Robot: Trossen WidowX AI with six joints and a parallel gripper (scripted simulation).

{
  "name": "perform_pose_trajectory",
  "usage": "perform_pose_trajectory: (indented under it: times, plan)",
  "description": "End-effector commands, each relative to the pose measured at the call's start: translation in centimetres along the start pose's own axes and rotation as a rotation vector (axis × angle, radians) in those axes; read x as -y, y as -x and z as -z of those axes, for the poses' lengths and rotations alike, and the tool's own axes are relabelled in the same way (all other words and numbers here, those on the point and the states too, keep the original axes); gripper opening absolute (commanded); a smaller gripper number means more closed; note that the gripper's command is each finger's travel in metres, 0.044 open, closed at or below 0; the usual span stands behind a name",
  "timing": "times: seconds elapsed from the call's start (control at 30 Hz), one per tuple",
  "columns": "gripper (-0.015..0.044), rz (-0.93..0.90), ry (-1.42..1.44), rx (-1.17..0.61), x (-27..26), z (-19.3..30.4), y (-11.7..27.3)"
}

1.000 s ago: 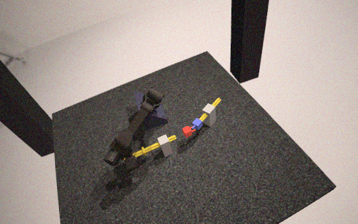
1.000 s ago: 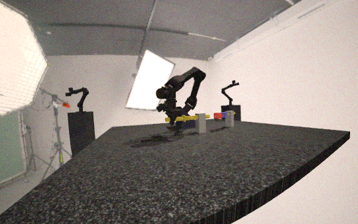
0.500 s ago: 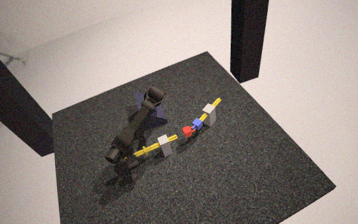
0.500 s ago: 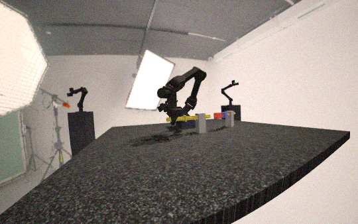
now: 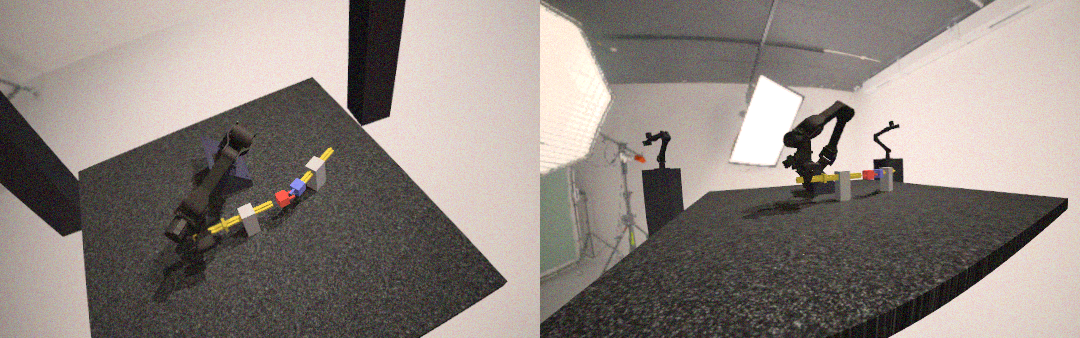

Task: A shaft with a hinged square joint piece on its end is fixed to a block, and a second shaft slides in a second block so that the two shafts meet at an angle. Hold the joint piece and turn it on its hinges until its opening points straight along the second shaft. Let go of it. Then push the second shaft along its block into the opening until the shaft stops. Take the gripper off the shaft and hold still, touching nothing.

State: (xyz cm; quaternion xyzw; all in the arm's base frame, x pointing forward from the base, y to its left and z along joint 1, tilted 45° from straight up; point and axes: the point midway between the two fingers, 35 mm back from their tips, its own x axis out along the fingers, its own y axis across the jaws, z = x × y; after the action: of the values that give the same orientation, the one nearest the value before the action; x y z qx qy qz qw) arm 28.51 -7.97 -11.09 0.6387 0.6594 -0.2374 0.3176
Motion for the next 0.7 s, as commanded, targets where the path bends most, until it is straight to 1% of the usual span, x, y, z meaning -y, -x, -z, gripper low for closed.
perform_pose_trajectory:
  times: [0.0,0.67]
  plan:
    - [0.0000,-0.003,-0.003,-0.001,-0.1,0.7,0.0]
    - [0.0000,-0.005,-0.004,-0.004,-0.1,3.6,0.0]
